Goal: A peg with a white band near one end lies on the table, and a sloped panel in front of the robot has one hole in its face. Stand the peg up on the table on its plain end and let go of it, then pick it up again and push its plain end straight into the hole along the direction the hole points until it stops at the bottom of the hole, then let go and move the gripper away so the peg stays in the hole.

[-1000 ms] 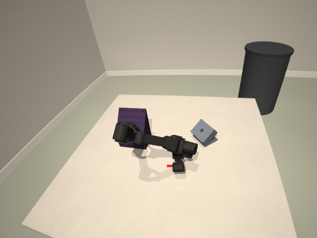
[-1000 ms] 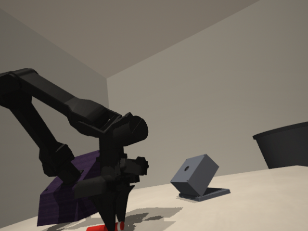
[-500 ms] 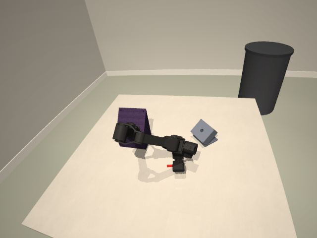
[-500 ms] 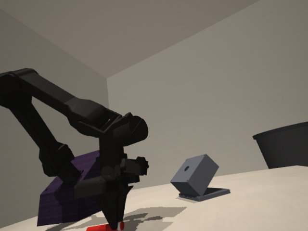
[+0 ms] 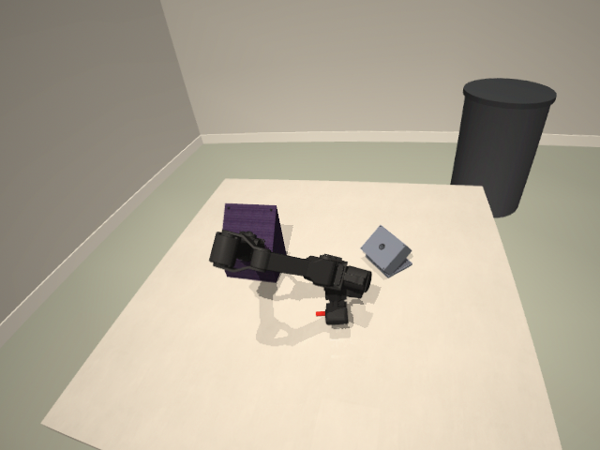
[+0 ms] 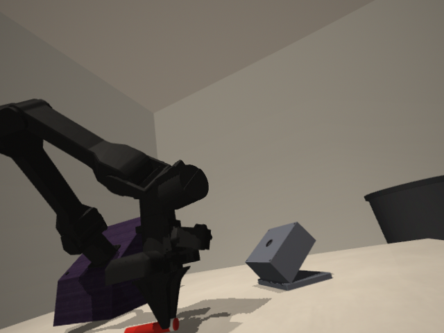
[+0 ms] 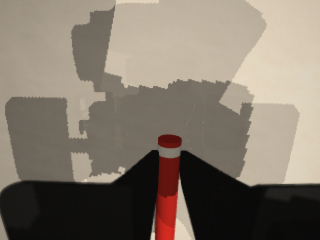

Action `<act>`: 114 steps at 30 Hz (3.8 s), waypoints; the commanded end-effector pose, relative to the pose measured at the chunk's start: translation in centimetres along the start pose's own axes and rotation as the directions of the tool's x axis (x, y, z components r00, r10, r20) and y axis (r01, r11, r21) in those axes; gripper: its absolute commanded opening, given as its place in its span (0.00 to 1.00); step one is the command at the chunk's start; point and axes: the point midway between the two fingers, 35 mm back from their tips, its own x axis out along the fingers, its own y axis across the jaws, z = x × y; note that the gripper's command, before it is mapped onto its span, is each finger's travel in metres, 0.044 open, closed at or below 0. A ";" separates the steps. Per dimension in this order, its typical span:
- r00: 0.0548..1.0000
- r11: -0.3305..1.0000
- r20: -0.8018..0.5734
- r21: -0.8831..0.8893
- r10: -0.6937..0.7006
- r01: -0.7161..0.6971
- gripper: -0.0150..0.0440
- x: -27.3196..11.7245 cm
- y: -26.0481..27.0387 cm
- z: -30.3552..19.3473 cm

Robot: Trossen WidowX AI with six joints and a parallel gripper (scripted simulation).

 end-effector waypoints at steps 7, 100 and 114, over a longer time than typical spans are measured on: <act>0.996 1.000 0.086 -0.002 0.003 -0.003 0.34 -0.6 0.0 -0.3; 0.627 1.000 0.779 -0.005 0.005 -0.001 0.34 -3.9 0.0 -5.4; 0.529 1.000 0.849 -0.006 0.005 -0.001 0.34 -4.0 0.1 -6.3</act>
